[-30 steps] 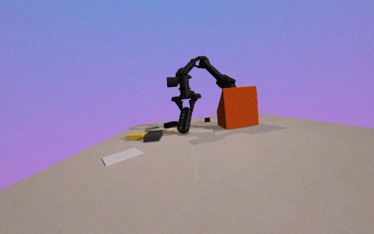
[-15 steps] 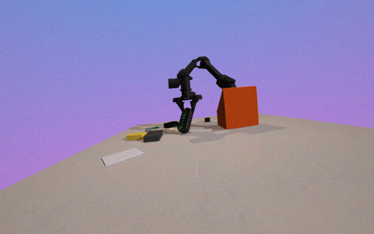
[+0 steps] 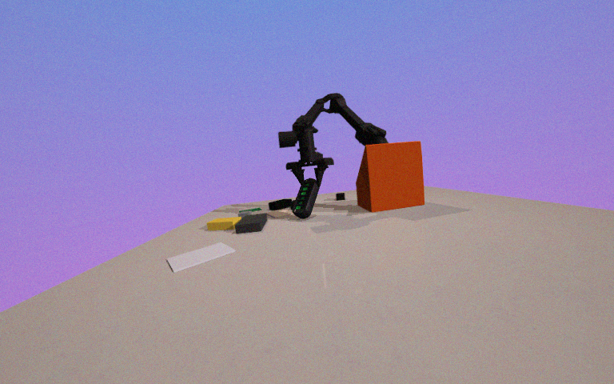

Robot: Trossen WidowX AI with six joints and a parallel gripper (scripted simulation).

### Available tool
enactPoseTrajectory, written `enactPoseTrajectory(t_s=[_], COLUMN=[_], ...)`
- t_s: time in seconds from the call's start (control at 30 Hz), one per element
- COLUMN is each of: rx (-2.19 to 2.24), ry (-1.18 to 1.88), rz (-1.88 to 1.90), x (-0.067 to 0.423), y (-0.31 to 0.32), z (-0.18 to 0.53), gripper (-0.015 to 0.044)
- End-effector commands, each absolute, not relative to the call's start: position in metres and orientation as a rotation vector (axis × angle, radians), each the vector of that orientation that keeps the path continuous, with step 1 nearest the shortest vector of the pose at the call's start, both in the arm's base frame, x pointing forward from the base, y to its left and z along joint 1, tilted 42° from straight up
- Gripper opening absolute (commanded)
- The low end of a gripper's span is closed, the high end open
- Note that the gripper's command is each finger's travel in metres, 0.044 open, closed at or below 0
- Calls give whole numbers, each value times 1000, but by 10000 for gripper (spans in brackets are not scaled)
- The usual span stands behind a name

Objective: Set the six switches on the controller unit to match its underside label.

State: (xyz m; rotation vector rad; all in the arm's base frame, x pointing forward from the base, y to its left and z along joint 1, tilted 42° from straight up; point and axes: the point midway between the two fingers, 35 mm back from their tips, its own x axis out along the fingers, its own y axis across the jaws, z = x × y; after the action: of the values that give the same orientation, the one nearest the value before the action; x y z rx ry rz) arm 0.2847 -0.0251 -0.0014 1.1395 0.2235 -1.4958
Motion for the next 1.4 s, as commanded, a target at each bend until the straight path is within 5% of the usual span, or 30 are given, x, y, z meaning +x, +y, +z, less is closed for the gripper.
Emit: enactPoseTrajectory(t_s=[0.0,1.37], rx=[1144,1142], ry=[235,234], rz=[-1501,-1501], x=[284,275], y=[-27,-57], z=[-6,-10], gripper=[338,338])
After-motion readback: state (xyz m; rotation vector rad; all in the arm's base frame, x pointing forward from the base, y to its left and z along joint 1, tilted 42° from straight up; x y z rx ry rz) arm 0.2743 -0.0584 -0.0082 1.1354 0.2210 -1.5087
